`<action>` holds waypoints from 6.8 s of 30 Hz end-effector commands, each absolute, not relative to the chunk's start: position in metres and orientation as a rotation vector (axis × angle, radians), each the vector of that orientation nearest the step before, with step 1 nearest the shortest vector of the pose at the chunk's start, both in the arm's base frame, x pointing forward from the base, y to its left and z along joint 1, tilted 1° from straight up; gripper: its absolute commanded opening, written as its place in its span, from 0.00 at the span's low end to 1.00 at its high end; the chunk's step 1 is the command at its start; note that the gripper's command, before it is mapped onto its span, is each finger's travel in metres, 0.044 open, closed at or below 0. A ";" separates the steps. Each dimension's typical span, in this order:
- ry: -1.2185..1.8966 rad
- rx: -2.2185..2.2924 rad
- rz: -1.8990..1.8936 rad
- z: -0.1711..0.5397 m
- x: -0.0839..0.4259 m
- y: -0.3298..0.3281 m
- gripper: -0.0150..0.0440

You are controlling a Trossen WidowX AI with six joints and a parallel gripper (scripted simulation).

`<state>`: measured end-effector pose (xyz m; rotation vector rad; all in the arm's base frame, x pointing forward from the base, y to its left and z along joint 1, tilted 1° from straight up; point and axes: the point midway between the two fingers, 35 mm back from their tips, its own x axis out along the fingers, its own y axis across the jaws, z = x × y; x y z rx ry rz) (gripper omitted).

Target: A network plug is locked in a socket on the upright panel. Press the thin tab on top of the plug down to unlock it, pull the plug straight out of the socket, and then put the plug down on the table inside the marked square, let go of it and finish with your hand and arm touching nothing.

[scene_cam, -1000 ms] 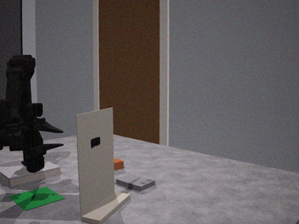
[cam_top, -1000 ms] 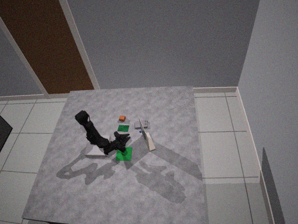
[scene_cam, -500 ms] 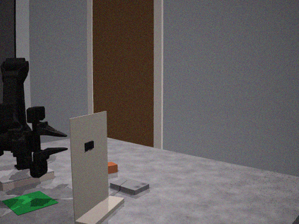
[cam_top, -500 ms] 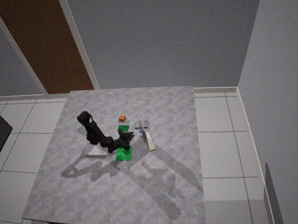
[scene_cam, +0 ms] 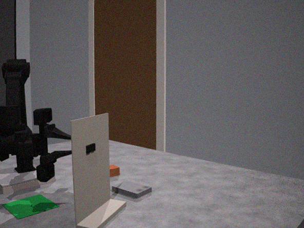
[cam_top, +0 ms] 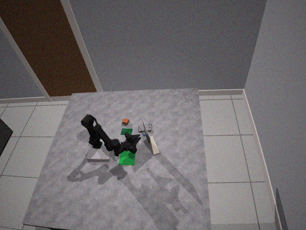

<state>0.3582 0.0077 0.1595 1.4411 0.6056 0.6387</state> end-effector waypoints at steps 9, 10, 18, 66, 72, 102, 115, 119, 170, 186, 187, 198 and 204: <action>0.611 1.456 0.631 0.156 0.377 0.018 0.52; 0.611 1.456 0.631 0.157 0.378 0.019 0.52; 0.611 1.457 0.632 0.157 0.387 0.025 0.52; 0.612 1.457 0.630 0.156 0.374 0.019 0.25; 0.612 1.457 0.630 0.156 0.371 0.016 0.25; 0.614 1.456 0.628 0.155 0.355 0.001 0.25; 0.615 1.456 0.627 0.155 0.348 -0.005 0.25; 0.615 1.456 0.627 0.155 0.346 -0.007 0.25; 0.617 1.455 0.625 0.209 0.315 -0.019 0.25; 0.582 1.607 0.399 0.202 0.329 -0.023 0.25; 0.579 1.620 0.373 0.200 0.331 -0.024 0.25; 0.560 1.725 0.073 0.174 0.337 -0.031 0.25; 0.557 1.750 -0.106 0.157 0.334 -0.035 0.25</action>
